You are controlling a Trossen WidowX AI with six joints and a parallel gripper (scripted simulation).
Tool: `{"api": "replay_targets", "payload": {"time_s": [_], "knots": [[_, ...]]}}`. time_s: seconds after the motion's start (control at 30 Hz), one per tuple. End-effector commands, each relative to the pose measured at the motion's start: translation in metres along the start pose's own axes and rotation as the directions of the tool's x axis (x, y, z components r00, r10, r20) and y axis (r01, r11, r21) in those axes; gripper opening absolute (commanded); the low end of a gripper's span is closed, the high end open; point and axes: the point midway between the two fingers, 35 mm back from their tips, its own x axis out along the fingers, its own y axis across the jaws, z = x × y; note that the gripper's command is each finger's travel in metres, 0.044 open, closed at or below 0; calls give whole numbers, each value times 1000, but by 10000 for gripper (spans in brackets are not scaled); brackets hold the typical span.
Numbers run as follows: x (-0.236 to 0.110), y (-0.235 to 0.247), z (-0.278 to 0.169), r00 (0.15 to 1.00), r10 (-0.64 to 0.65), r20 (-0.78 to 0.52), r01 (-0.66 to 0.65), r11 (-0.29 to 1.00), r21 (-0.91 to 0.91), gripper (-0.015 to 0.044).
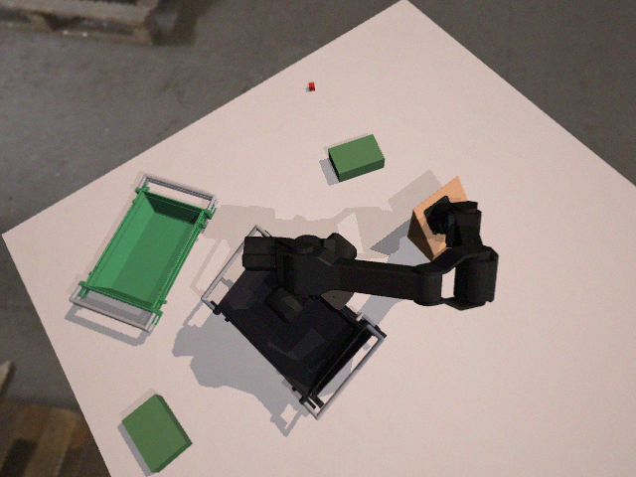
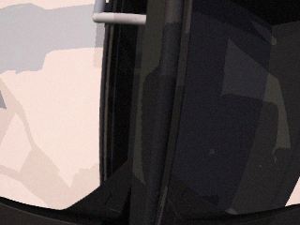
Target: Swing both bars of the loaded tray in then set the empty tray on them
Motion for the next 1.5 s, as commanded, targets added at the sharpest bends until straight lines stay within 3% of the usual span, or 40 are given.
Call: {"api": "replay_targets", "payload": {"time_s": [0.0,1.47], "knots": [[6,6,1,1000,11,2,-11,1000,3,0],[20,14,1,1000,11,3,-11,1000,3,0]]}}
